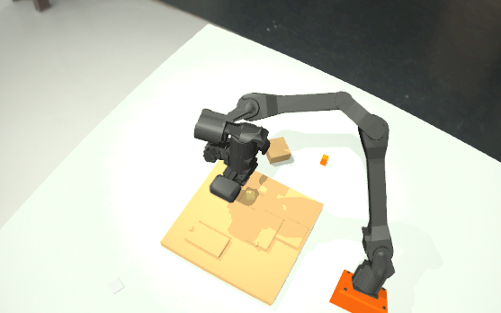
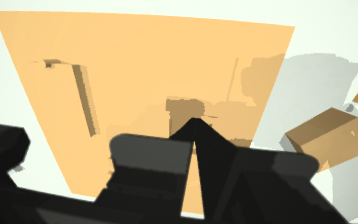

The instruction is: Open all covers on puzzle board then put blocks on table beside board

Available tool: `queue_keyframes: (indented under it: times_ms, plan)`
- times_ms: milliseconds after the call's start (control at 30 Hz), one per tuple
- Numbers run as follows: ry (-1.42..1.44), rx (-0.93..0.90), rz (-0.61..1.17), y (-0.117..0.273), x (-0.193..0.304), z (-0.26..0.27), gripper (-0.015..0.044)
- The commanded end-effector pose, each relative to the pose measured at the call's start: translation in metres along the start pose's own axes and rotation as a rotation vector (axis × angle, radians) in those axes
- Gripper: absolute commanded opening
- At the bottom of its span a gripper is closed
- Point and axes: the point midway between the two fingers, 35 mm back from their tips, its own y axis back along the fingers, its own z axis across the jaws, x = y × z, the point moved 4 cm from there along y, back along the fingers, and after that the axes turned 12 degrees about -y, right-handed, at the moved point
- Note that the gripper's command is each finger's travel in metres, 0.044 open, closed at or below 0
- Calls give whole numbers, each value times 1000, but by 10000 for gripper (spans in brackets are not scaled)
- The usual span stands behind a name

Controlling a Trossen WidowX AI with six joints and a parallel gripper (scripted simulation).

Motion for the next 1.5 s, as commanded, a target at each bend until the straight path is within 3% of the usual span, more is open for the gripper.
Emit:
queue_keyframes:
  times_ms: [0,467,1467]
  plan:
    - [-2,0,3,5,-1,2,0]
    - [-28,2,-2,18,1,3,0]
    - [-1313,-8,27,36,155,54,0]
